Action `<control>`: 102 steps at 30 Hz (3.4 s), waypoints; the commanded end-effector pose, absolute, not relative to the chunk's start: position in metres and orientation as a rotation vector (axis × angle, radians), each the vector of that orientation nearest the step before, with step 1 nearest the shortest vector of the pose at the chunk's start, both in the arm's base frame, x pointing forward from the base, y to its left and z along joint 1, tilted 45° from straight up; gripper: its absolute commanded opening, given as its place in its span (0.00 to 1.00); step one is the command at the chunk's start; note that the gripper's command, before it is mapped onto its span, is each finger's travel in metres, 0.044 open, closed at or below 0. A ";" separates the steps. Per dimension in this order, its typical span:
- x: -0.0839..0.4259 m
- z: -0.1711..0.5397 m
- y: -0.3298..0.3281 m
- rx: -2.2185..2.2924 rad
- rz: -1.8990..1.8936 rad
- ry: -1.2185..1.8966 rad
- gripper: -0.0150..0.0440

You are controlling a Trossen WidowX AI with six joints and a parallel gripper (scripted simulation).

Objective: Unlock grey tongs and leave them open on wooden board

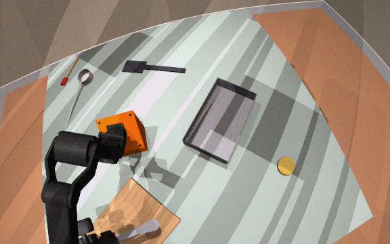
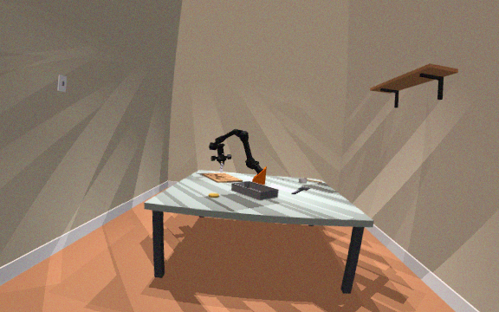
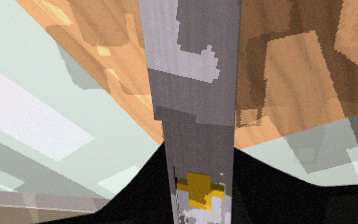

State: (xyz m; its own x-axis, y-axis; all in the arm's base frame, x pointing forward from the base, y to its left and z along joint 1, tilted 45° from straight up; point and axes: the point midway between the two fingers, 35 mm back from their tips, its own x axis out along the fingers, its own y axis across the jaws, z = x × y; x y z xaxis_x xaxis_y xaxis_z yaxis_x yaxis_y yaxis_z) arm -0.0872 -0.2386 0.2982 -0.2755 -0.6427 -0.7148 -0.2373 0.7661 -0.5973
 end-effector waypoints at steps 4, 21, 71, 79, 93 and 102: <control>-0.091 0.292 -0.249 -0.720 -0.433 1.743 0.00; -0.106 0.284 -0.265 -0.828 -0.455 1.511 0.00; -0.104 0.262 -0.289 -0.831 -0.448 1.507 0.76; -0.104 0.262 -0.289 -0.831 -0.448 1.507 1.00; -0.069 0.181 -0.166 -0.815 -0.445 1.508 1.00; -0.071 0.191 -0.155 -0.806 -0.437 1.509 1.00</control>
State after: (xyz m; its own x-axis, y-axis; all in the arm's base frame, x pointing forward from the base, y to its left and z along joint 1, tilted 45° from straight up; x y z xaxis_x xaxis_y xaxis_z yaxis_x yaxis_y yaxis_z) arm -0.0697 -0.1606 0.1825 0.0576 -0.7066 -0.7052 -0.2172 0.6806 -0.6997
